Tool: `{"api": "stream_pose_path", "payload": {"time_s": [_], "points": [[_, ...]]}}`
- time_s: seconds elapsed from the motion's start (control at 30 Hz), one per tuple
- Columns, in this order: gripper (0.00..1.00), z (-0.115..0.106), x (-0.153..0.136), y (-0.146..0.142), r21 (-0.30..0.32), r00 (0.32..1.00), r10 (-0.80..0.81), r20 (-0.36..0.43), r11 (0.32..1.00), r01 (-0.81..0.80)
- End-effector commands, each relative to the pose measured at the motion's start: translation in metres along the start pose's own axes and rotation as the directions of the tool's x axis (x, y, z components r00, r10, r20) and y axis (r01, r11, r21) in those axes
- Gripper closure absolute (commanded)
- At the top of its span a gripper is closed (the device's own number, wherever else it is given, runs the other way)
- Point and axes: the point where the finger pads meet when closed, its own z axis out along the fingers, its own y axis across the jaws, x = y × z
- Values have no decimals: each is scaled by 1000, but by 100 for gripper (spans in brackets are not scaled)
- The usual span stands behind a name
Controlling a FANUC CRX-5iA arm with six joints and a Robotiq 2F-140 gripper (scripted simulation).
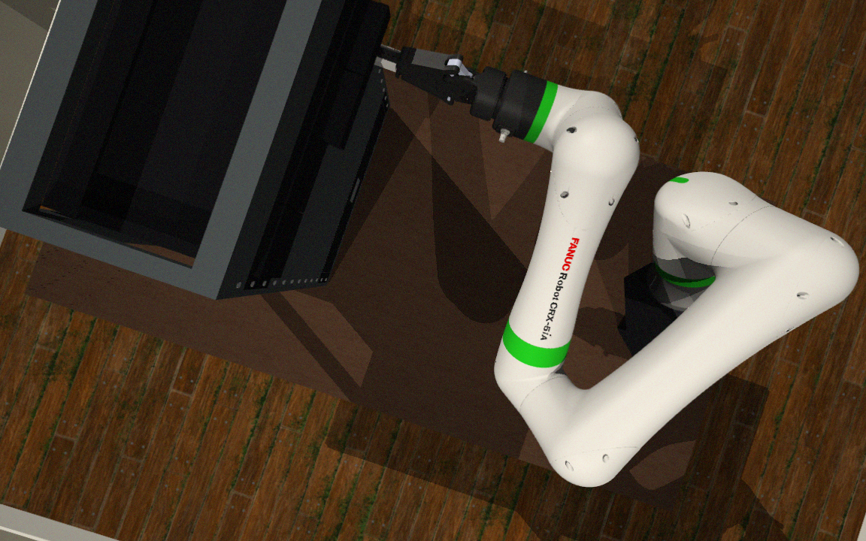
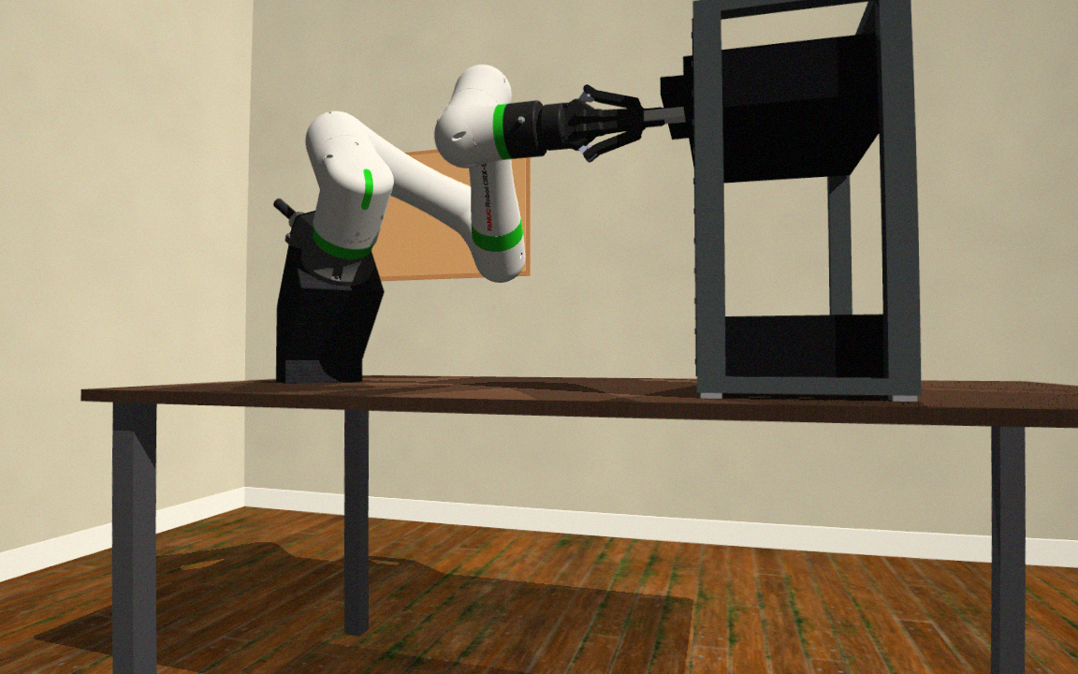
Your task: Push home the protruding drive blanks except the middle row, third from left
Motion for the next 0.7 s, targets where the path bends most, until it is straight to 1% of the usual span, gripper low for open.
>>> {"api": "stream_pose_path", "payload": {"time_s": [0.0,0.53,0.67], "points": [[100,1,-1,-1,1,1000,-2,1,1000,2],[100,1,-1,-1,1,1000,-2,1,1000,2],[100,-10,-1,-1,1,1000,-2,1,1000,2]]}}
